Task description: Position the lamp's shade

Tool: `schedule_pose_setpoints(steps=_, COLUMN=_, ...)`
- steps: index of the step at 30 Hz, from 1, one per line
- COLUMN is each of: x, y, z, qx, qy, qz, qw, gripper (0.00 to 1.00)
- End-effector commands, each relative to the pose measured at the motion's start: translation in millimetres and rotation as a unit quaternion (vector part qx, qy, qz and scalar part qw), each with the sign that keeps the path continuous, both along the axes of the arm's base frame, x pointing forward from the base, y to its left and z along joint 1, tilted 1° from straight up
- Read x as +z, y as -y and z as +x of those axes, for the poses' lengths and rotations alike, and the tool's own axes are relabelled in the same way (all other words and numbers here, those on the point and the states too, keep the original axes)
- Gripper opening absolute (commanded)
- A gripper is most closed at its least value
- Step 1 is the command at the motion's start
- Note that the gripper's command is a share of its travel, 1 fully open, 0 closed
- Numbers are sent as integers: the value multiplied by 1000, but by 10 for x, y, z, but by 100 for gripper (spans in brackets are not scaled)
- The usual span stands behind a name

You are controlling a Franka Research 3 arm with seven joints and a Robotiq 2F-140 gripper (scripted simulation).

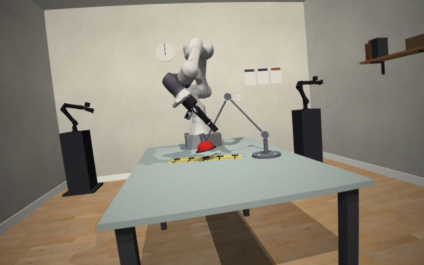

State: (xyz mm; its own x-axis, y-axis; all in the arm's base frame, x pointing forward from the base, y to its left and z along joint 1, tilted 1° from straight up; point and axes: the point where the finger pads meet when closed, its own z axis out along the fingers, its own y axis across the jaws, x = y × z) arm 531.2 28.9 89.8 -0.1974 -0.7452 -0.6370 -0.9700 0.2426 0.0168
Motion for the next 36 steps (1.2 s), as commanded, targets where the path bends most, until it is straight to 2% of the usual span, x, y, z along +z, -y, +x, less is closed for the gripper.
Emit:
schedule_pose_setpoints(steps=1, x=25, y=157, z=34, qx=-5, qy=7, qz=-5, qw=1000, gripper=10)
schedule_pose_setpoints(steps=36, x=17, y=118, z=38, qx=-5, qy=7, qz=-5, qw=1000, gripper=10)
